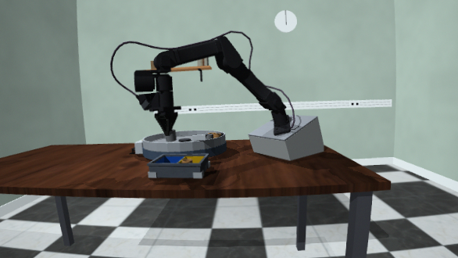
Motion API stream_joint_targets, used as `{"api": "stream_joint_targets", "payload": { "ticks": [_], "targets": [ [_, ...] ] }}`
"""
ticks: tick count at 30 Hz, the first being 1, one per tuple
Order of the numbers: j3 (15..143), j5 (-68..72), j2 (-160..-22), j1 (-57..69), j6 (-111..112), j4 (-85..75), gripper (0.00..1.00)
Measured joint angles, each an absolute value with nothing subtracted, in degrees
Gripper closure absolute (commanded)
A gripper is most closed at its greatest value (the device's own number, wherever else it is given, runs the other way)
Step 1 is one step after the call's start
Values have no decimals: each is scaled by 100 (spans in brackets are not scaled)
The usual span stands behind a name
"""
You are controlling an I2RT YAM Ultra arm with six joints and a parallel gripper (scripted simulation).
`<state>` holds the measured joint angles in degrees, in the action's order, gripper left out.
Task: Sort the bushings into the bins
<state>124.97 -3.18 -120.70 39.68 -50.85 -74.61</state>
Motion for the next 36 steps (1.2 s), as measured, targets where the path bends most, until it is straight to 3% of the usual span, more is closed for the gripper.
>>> {"api": "stream_joint_targets", "payload": {
  "ticks": [36],
  "targets": [
    [12748, -287, -12136, 3994, -5129, -7677, 100]
  ]
}}
